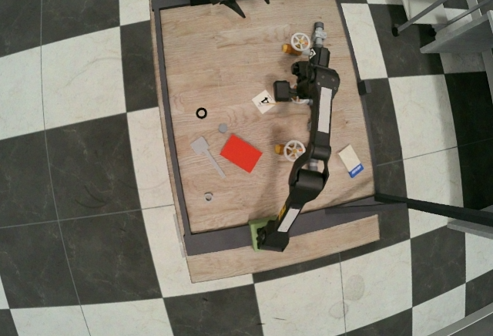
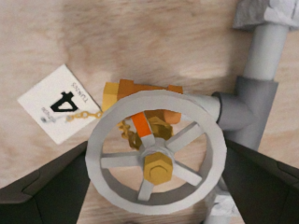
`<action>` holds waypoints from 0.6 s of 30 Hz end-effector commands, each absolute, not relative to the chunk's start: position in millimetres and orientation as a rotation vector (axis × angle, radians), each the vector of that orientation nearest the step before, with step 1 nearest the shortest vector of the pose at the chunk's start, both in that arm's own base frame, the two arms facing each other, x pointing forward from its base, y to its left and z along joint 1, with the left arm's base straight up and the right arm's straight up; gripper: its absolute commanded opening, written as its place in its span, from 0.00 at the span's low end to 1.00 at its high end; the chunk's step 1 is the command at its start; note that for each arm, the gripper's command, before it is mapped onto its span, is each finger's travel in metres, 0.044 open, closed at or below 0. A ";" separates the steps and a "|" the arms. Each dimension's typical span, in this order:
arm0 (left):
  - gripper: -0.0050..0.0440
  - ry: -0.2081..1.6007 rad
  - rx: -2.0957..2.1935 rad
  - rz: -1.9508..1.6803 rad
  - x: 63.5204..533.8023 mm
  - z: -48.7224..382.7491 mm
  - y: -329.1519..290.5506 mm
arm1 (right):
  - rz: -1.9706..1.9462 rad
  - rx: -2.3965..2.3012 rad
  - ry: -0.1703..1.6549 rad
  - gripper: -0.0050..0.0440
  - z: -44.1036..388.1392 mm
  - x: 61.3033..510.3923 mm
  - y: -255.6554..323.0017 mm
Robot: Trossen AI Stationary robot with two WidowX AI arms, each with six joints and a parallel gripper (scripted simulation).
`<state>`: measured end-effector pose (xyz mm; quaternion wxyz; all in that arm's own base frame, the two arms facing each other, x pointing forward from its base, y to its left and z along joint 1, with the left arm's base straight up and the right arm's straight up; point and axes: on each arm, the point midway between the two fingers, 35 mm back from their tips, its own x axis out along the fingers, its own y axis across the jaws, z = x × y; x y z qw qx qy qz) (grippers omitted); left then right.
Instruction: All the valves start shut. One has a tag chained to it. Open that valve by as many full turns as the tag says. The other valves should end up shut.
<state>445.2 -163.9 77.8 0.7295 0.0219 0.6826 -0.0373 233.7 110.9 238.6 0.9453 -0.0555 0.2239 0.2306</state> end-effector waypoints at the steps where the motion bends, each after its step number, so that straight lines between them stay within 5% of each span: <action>1: 0.70 1.462 -0.079 0.026 446.3 95.8 -162.8 | 0.472 -0.106 0.428 0.92 248.3 233.4 111.3; 18: 0.70 1.423 -0.504 0.417 445.5 94.5 -163.5 | 0.472 -0.106 0.428 0.92 248.3 233.4 111.3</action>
